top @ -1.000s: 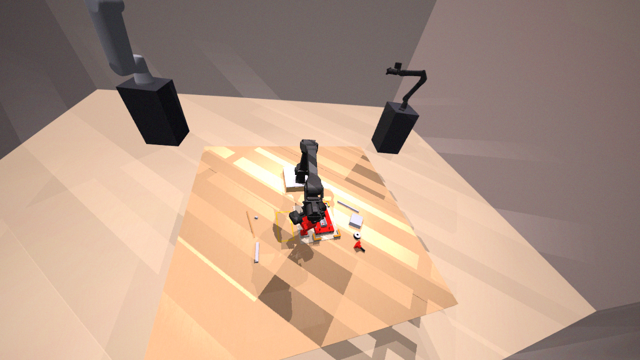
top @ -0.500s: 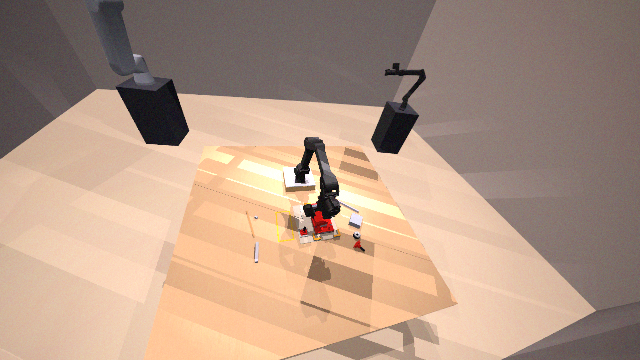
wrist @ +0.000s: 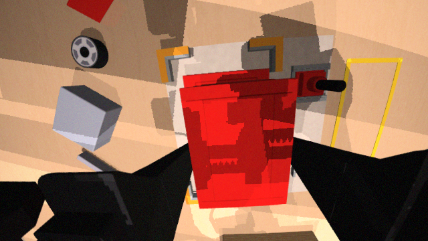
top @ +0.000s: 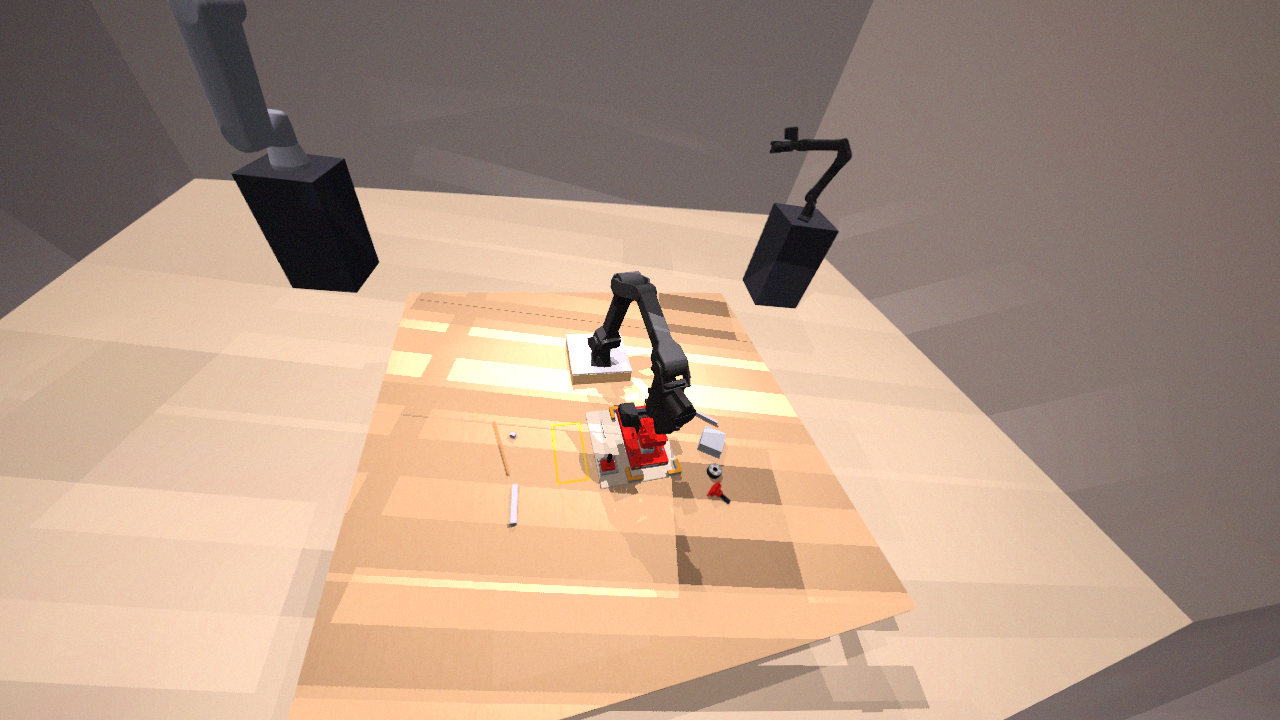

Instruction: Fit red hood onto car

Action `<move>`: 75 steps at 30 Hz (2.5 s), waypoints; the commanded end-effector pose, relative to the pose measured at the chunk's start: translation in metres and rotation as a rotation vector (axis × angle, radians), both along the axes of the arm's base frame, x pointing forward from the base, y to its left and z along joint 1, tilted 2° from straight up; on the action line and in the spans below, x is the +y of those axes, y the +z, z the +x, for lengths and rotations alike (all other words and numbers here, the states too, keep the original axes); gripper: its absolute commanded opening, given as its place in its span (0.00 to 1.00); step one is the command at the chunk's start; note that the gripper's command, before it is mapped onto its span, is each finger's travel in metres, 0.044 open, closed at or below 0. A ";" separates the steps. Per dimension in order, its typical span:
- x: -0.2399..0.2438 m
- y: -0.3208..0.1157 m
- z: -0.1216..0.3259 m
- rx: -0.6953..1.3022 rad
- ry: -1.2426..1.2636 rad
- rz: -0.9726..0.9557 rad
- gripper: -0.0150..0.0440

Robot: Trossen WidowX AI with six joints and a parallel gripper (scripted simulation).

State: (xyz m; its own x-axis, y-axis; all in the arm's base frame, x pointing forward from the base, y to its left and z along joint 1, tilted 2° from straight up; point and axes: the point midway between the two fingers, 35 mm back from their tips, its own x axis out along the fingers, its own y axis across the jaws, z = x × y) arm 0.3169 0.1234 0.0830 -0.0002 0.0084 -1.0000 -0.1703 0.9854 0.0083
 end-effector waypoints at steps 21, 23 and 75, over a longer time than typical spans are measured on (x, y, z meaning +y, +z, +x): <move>0.002 -0.045 -0.001 0.003 -0.007 0.002 0.25; 0.002 -0.045 -0.001 0.003 -0.007 0.002 0.25; 0.003 -0.061 -0.001 0.003 -0.007 0.002 0.25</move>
State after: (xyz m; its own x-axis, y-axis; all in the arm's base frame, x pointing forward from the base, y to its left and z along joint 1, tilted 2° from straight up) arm 0.3151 0.1260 0.0230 -0.0052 0.0091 -0.9999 -0.1672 0.9859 0.0098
